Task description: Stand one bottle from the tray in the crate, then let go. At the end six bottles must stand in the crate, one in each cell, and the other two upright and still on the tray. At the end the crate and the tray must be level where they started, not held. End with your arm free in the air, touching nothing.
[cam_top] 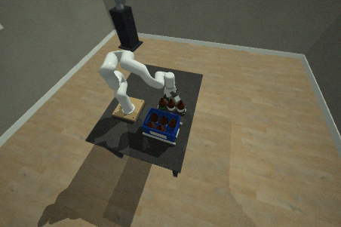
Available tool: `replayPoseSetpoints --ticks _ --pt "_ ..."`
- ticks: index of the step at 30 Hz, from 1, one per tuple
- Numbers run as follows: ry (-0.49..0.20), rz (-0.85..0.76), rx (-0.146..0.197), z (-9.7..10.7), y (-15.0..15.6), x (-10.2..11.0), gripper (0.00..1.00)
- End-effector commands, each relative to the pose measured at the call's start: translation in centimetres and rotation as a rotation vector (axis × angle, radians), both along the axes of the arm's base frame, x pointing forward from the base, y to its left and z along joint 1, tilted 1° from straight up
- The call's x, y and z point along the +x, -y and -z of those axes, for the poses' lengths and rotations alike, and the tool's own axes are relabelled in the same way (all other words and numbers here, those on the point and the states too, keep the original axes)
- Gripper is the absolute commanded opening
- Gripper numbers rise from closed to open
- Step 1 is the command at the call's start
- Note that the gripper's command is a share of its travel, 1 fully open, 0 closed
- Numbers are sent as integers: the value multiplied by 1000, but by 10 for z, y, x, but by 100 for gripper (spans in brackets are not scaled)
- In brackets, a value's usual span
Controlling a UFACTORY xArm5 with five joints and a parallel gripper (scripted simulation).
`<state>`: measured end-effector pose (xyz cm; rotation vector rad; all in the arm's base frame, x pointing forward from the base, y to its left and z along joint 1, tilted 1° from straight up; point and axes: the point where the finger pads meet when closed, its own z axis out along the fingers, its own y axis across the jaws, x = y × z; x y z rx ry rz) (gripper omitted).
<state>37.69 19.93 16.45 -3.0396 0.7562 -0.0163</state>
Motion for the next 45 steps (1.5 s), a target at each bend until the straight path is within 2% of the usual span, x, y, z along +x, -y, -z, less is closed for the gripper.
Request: replayPoseSetpoints --ticks 1,45 --pt "3 0 2 -1 -1 1 65" --pt "3 0 2 3 0 1 65"
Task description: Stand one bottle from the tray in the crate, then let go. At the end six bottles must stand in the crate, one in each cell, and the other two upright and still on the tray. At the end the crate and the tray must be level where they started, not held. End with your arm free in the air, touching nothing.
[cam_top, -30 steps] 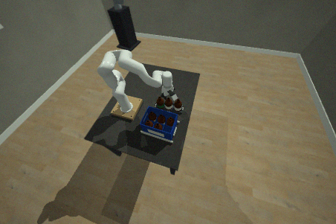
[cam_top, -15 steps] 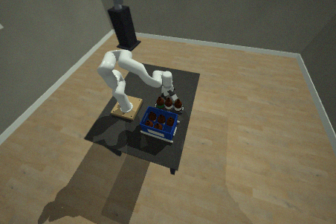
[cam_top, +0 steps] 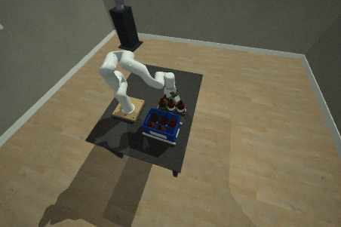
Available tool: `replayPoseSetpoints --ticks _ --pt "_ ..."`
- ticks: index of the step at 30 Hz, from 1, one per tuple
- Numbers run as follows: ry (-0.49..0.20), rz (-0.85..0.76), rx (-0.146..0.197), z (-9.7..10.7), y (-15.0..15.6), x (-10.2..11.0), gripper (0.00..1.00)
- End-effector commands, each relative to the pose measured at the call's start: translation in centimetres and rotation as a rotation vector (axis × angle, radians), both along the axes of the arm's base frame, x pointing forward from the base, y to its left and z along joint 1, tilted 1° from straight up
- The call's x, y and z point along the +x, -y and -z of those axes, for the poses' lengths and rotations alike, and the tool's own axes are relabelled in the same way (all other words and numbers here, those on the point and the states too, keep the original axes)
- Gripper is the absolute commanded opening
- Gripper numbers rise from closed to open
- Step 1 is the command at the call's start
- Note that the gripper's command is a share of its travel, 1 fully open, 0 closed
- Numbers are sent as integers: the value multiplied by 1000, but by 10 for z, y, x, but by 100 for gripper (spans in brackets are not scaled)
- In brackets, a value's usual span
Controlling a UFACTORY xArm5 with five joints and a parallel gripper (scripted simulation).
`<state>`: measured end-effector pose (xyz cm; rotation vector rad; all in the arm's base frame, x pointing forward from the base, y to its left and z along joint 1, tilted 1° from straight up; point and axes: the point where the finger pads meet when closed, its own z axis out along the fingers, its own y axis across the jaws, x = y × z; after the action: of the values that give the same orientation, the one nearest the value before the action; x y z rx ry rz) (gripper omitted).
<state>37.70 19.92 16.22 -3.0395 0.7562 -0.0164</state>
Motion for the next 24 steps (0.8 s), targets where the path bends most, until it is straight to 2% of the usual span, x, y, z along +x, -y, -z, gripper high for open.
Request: replayPoseSetpoints --ticks 1,24 --pt "3 0 2 1 0 1 65" --pt "3 0 2 23 0 1 65"
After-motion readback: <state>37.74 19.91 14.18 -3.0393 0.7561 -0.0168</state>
